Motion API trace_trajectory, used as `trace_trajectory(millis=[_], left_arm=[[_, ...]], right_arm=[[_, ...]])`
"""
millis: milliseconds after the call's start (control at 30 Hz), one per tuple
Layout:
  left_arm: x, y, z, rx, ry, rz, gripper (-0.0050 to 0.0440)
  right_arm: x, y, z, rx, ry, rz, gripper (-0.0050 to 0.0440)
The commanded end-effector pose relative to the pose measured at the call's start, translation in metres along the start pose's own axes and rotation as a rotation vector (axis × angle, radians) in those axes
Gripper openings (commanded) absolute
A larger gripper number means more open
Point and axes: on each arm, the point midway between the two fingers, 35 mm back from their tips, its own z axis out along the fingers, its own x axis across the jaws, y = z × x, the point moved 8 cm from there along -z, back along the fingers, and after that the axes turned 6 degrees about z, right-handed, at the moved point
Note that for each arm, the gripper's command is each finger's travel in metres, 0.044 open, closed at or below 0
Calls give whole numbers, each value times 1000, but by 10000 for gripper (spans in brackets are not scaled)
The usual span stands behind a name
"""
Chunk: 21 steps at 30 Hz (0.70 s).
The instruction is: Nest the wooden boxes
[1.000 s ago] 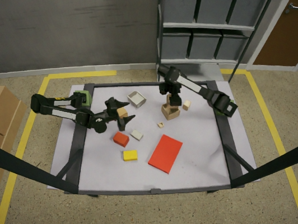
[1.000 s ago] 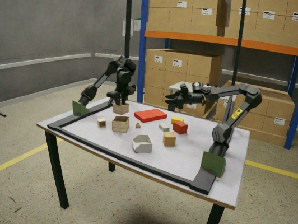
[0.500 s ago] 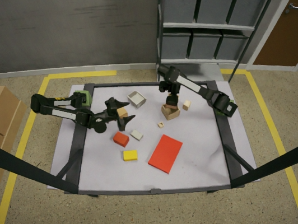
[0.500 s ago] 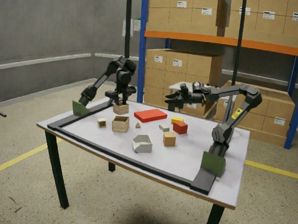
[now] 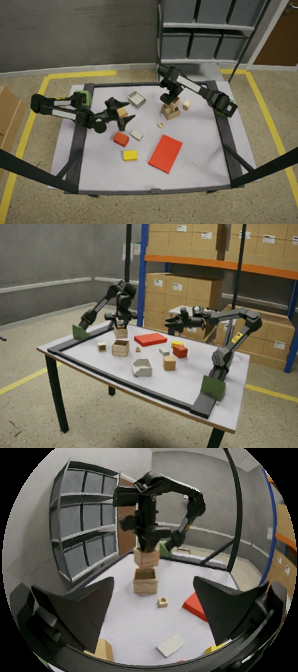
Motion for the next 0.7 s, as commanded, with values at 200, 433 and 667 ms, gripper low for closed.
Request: trace_trajectory(millis=[200,433,667], left_arm=[[-2,3,-3,-9,-12,-10,400],[-2,3,-3,-9,-12,-10,400],[-2,3,-3,-9,-12,-10,400]], right_arm=[[2,0,-3,-13,2,259,285],[2,0,-3,-13,4,502,285],[2,0,-3,-12,5,675,285]])
